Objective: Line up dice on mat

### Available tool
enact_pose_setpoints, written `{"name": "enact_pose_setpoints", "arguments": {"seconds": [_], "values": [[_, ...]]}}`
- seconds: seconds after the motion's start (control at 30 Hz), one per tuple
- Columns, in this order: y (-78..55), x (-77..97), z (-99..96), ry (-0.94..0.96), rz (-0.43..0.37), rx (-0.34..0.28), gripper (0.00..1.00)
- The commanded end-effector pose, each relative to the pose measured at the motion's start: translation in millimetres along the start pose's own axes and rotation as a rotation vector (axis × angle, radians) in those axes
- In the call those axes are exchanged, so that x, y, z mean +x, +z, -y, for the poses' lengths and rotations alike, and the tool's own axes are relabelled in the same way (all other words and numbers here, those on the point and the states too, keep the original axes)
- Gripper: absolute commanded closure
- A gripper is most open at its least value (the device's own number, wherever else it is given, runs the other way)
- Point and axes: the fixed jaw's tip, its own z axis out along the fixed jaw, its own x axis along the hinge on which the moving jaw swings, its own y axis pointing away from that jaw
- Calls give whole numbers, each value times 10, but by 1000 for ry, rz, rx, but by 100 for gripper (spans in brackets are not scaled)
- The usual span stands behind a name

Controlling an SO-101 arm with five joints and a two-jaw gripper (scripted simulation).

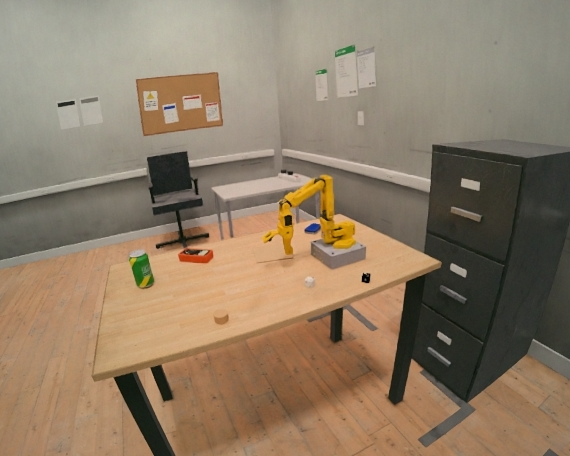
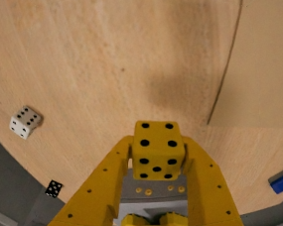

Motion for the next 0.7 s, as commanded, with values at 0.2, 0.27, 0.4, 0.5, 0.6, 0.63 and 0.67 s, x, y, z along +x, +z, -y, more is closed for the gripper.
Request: {"name": "enact_pose_setpoints", "arguments": {"seconds": [0.2, 0.27, 0.4, 0.5, 0.6, 0.63, 0.67], "values": [[-60, -334, 215, 110, 4, -1, 100], [-67, -422, 295, 145, 7, -1, 100], [-69, -587, 488, 221, 13, 0, 100], [-63, -656, 597, 260, 16, 0, 100], [-53, -714, 710, 300, 20, 1, 100], [-46, -738, 767, 319, 21, 1, 100], [-39, -759, 824, 338, 23, 1, 100]]}}
